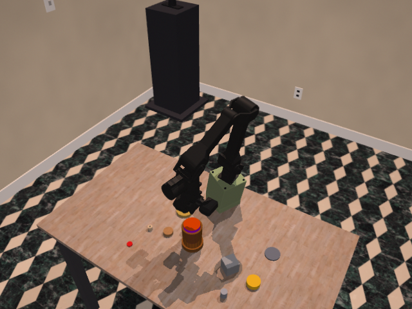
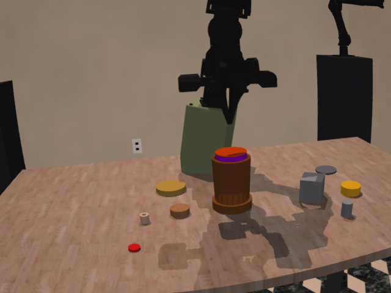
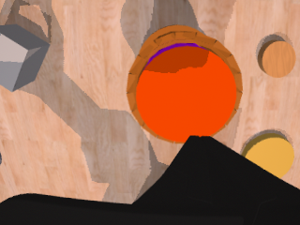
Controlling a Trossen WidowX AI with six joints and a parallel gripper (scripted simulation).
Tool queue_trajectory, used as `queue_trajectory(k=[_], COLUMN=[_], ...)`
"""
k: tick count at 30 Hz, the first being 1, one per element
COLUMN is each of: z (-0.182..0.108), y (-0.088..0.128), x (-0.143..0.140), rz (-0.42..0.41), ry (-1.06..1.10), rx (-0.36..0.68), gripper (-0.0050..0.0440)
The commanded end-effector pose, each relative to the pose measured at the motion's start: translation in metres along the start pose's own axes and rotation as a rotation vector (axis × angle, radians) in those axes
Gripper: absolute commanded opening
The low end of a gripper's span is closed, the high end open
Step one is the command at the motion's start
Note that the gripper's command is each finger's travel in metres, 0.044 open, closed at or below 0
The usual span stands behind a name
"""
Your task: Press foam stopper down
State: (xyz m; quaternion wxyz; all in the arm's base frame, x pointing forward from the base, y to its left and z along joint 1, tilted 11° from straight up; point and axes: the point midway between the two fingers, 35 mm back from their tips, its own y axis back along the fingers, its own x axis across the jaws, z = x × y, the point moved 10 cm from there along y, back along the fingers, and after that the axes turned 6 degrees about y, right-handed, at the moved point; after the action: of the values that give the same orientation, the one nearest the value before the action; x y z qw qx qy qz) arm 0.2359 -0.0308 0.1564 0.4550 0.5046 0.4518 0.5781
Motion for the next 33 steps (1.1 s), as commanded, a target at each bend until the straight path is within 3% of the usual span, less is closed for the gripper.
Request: queue_trajectory(k=[1,33], z=[0.0031,0.0017], y=[0.0079,0.0052], x=[0.0005,0.0004], rz=[-0.005,-0.005], ry=[0.008,0.004], rx=[-0.027,-0.019], gripper=[0.0,0.0])
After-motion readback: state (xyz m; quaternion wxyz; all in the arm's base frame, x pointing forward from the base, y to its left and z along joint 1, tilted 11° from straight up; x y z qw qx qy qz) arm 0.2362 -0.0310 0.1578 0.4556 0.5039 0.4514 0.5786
